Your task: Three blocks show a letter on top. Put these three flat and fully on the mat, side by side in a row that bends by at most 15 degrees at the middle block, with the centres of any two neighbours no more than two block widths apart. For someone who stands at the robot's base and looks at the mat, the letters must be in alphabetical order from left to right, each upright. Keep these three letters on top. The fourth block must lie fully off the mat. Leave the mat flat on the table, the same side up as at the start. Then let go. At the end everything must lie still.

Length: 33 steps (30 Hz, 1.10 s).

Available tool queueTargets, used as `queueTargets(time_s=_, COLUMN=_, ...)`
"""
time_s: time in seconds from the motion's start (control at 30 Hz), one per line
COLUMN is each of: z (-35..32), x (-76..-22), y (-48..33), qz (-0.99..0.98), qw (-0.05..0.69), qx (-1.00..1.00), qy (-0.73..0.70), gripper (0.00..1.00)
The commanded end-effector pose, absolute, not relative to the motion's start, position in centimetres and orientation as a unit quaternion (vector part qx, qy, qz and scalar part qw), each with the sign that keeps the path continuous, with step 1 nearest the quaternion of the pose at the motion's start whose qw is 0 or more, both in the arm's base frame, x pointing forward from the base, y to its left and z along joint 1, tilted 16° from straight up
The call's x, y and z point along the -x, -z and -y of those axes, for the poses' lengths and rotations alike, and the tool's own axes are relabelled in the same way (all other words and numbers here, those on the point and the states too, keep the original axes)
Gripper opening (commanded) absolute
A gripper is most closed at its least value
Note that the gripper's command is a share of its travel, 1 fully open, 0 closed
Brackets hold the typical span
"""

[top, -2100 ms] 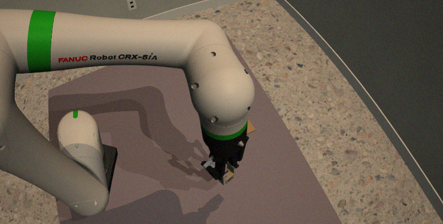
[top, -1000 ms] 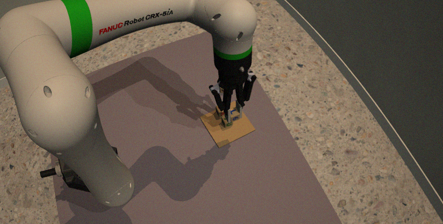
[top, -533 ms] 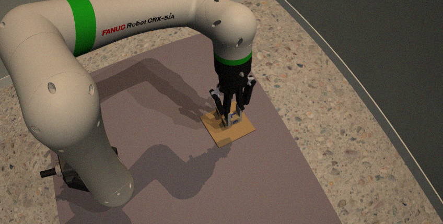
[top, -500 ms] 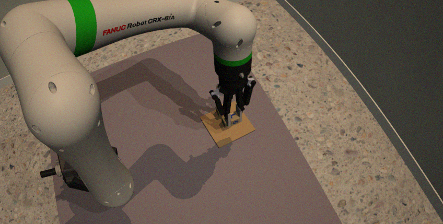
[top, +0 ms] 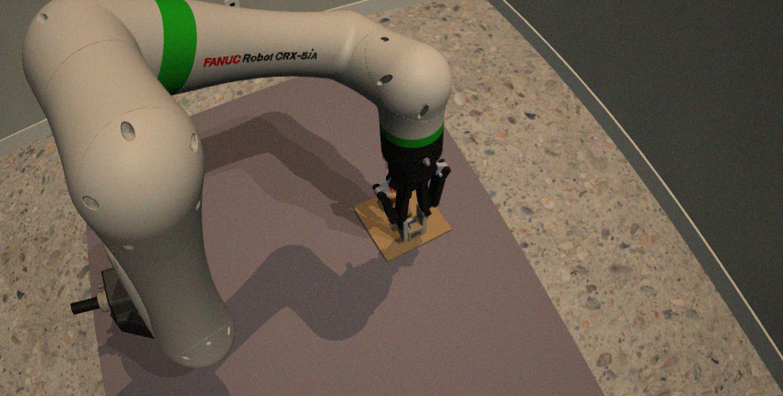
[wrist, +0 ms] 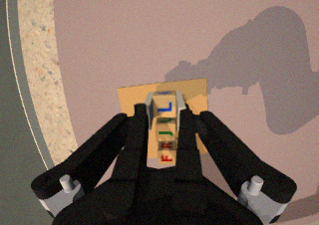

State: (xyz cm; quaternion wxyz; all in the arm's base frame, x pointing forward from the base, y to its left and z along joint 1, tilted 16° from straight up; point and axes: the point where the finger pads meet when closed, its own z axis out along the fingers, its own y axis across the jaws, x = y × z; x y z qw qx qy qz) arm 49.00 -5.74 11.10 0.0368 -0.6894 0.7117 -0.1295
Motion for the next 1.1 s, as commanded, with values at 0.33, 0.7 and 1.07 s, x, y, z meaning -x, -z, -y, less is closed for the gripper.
queueTargets(time_s=0.33, z=5.93, x=-49.38, y=-9.82, qz=-0.712, qw=0.037, qx=0.689, qy=0.130, gripper=0.16)
queueTargets(time_s=0.7, z=5.93, x=-49.38, y=-9.80, qz=-0.712, qw=0.037, qx=0.689, qy=0.130, gripper=0.16)
queueTargets(time_s=1.07, z=5.96, x=-49.43, y=-9.60, qz=-0.712, qw=0.037, qx=0.689, qy=0.130, gripper=0.16)
